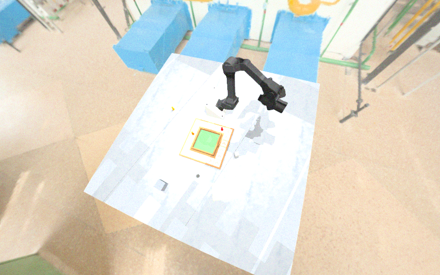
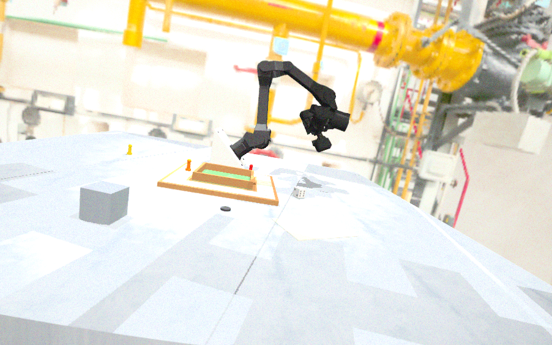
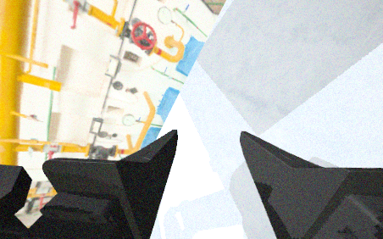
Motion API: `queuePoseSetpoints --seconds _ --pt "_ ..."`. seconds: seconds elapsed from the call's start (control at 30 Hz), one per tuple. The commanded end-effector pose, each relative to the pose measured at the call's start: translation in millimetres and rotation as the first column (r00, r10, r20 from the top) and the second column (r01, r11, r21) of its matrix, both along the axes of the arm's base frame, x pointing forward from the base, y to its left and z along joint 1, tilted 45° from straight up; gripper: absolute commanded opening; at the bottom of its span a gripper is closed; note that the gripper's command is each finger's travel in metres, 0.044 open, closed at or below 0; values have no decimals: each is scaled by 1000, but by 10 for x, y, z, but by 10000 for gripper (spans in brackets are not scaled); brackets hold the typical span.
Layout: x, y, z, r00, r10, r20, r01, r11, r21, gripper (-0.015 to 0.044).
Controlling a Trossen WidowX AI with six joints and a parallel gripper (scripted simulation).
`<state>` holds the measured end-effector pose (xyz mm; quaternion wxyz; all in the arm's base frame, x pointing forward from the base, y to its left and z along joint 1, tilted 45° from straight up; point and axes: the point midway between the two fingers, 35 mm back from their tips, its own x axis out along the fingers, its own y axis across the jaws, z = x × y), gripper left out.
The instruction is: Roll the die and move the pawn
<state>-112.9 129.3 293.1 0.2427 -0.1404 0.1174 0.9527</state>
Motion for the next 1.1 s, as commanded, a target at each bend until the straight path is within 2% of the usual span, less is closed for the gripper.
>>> queuePoseSetpoints --seconds 0.0,0.23,0.47,0.63,0.83,0.9,1.07 --pt "387 442 -7 974 -226 14 226 967 -117 275" --pt "1280 924 -124 825 -563 56 552 780 -295 275" --pt "2412 989 -363 576 -808 124 762 475 -440 275" --pt "3167 749 -631 383 -910 161 797 236 -556 275" --pt "3901 210 -1006 158 -966 207 739 -24 -673 275" --pt "4001 35 -1128 113 -970 217 717 -71 -693 275" --pt "4013 11 -1144 108 -970 218 714 -77 -696 275"
